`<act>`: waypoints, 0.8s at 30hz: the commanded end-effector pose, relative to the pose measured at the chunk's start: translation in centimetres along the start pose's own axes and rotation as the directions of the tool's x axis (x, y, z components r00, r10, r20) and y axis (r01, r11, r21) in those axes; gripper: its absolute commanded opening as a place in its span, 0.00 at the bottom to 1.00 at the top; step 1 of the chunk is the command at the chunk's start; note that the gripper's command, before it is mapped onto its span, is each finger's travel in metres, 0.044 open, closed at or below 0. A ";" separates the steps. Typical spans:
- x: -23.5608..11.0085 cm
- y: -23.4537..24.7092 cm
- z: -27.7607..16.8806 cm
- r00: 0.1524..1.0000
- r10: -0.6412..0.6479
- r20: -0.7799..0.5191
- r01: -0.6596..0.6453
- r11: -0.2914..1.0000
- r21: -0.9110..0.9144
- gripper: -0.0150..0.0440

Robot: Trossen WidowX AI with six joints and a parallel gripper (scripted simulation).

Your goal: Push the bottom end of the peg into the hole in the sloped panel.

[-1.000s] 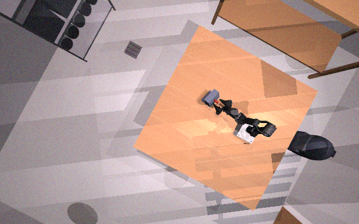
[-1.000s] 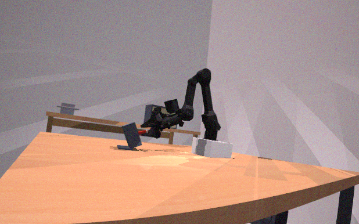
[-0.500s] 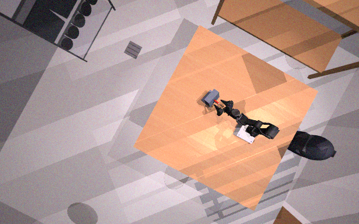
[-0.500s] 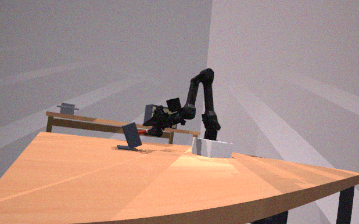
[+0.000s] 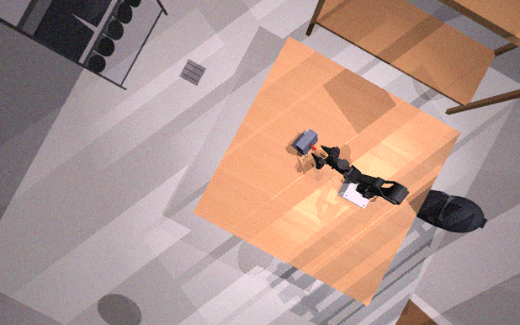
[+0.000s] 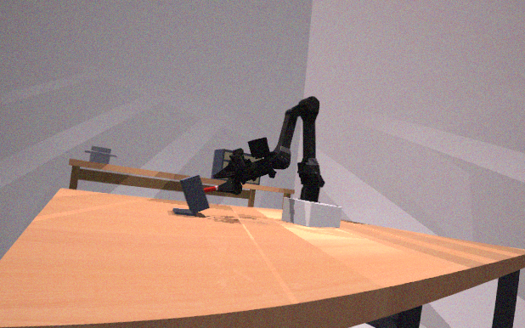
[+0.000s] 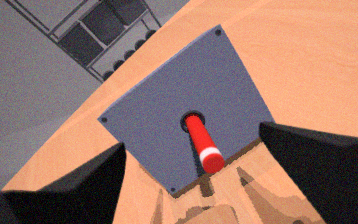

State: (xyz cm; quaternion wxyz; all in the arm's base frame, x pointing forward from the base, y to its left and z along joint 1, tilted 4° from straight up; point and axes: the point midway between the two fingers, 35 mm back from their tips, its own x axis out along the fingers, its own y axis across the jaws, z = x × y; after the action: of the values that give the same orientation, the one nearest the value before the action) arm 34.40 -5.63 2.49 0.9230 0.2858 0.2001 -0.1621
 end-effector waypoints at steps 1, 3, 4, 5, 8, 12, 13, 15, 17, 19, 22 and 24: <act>-0.4 0.0 0.0 1.000 -0.004 0.000 0.004 1.000 0.003 1.00; -0.5 0.0 0.1 1.000 -0.004 0.000 0.004 1.000 0.002 1.00; -0.6 0.0 0.1 1.000 -0.003 0.000 0.003 1.000 0.002 1.00; -0.6 0.0 0.1 1.000 -0.003 0.000 0.003 1.000 0.002 1.00; -0.9 0.0 0.1 1.000 -0.003 0.000 0.003 1.000 0.002 1.00; -1.1 0.1 0.2 1.000 -0.003 0.000 0.003 1.000 0.002 1.00; -1.2 0.1 0.2 1.000 -0.003 0.000 0.003 1.000 0.002 1.00; -1.3 0.1 0.2 1.000 -0.003 0.000 0.003 1.000 0.002 1.00; -1.5 0.1 0.2 1.000 -0.003 0.000 0.003 1.000 0.002 1.00; -1.6 0.1 0.2 1.000 -0.003 0.000 0.003 1.000 0.002 1.00; -1.8 0.2 0.3 1.000 -0.003 0.000 0.003 1.000 0.002 1.00; -2.0 0.2 0.3 1.000 -0.003 0.000 0.003 1.000 0.002 1.00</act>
State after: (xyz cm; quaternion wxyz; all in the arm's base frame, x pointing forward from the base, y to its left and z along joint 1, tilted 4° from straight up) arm 33.11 -5.29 3.61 0.9233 0.2853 0.2000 -0.1615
